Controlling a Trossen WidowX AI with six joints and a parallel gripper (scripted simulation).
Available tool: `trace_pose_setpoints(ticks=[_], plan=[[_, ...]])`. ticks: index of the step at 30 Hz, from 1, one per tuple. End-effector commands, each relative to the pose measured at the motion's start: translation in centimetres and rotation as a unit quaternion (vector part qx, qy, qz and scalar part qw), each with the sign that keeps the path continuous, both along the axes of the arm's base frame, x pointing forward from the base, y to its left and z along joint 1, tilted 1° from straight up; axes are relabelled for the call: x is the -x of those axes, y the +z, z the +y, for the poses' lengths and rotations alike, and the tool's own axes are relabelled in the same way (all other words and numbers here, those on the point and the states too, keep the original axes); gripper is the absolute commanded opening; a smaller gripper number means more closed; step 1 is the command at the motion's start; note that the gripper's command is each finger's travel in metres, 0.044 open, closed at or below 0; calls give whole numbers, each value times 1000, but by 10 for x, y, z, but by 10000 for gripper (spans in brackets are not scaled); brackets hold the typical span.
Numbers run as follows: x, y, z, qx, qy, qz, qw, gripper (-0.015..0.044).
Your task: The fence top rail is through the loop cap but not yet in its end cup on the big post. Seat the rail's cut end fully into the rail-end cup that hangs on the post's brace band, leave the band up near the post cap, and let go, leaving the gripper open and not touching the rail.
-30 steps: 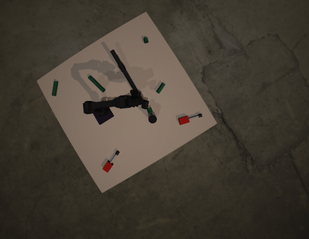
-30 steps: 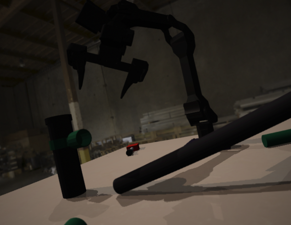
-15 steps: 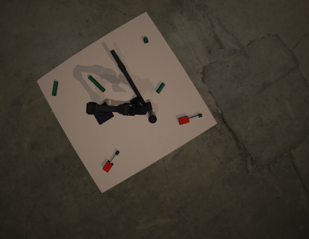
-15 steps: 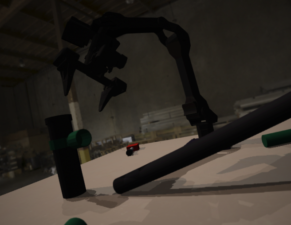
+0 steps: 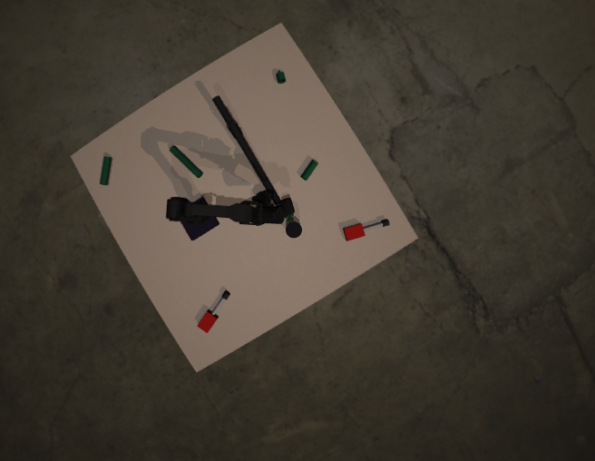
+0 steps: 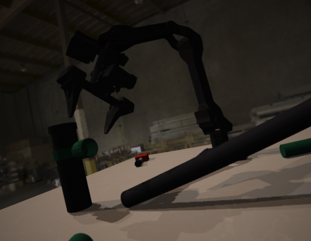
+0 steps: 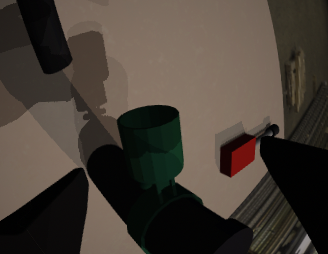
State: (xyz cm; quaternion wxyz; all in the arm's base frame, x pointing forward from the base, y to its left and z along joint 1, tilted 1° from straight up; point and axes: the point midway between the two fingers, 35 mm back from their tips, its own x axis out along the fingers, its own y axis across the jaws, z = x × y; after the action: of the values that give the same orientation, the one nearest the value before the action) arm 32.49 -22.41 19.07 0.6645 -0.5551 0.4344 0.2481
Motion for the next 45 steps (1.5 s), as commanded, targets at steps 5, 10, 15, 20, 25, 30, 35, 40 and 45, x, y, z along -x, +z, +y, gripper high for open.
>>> trace_pose_setpoints(ticks=[5, 10, 15, 20, 25, 30, 35, 40, 45], plan=[[1, -18, 1, -1, 4, 3, 1000, 440], [-3, -23, 0, -1, 4, 3, 1000, 440], [-7, -30, -2, -1, 4, 3, 1000, 440], [-11, -37, -3, -1, 4, 3, 1000, 440], [-16, -44, -5, -1, 4, 3, 1000, 440], [-20, -51, -6, -1, 4, 3, 1000, 440], [-24, -58, -7, -1, 4, 2, 1000, 440], [-27, -65, -8, -1, 4, 2, 1000, 440], [-31, -72, -8, -1, 4, 2, 1000, 440]])
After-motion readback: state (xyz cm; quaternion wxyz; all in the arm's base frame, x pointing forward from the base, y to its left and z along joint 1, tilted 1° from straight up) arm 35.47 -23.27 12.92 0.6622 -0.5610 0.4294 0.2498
